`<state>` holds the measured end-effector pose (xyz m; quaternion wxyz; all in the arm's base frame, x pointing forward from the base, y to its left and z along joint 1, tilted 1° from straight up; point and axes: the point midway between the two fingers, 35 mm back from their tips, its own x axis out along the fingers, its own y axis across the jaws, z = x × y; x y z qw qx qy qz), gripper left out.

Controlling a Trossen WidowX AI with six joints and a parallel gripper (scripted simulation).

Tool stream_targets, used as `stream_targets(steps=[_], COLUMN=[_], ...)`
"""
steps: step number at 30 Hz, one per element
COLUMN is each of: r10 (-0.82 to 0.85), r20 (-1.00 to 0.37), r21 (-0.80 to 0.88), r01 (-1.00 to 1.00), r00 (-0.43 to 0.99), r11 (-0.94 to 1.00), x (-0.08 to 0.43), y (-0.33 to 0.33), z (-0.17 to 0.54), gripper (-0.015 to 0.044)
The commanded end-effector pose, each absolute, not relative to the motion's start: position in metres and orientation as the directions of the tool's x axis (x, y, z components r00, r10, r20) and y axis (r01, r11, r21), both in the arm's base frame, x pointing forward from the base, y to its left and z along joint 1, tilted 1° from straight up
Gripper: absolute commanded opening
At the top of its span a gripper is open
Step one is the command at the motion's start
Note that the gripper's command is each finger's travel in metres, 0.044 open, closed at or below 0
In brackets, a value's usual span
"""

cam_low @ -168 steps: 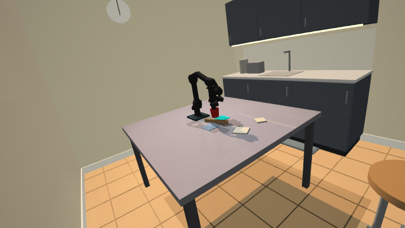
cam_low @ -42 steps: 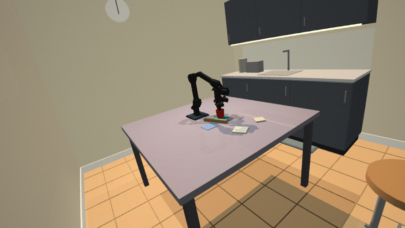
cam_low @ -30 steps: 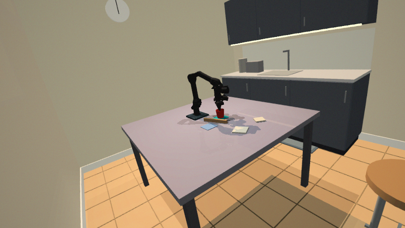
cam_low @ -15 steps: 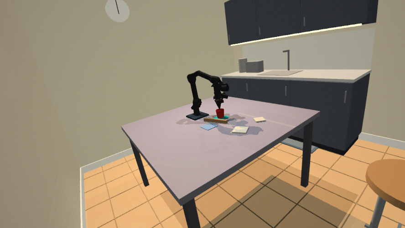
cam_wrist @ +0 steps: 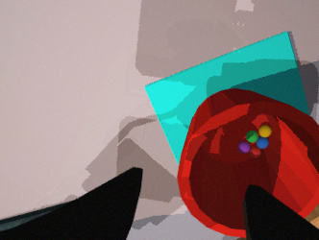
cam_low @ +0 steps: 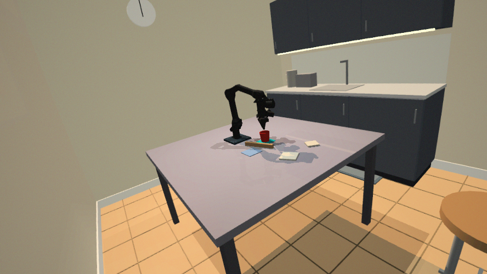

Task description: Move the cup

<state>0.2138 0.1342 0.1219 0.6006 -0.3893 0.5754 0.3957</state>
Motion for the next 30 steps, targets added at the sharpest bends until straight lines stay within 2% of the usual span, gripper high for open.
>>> stream_targets(steps=[1, 6, 30], r10=[0.027, 0.027, 0.026], r20=[-0.999, -0.999, -0.999], r21=[-0.012, -0.013, -0.018], r01=[-0.923, -0.923, -0.920], r00=[0.025, 0.025, 0.030], r11=[0.384, 0.384, 0.390], x=[0.214, 0.214, 0.213], y=[0.134, 0.134, 0.134], z=[0.121, 0.127, 0.186], gripper=[0.0312, 0.0440, 0.0440])
